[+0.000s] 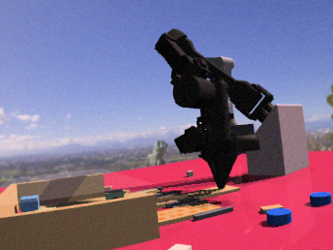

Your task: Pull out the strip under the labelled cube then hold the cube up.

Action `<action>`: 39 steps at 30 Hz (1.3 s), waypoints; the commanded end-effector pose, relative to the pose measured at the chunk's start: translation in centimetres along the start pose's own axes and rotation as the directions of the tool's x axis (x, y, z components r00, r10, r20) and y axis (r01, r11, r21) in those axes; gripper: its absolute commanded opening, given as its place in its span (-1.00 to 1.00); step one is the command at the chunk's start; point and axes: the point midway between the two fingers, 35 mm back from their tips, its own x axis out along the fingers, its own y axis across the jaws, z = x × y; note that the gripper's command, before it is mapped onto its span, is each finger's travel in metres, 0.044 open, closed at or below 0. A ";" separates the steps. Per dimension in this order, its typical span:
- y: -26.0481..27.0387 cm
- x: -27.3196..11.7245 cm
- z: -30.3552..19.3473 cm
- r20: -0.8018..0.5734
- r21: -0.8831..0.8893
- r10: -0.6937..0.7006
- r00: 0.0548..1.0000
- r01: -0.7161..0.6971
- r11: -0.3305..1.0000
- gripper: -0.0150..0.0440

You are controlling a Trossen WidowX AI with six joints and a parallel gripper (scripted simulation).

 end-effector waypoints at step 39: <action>-0.2 0.3 -6.9 -0.024 -0.005 -0.001 1.000 0.000 1.000 -0.49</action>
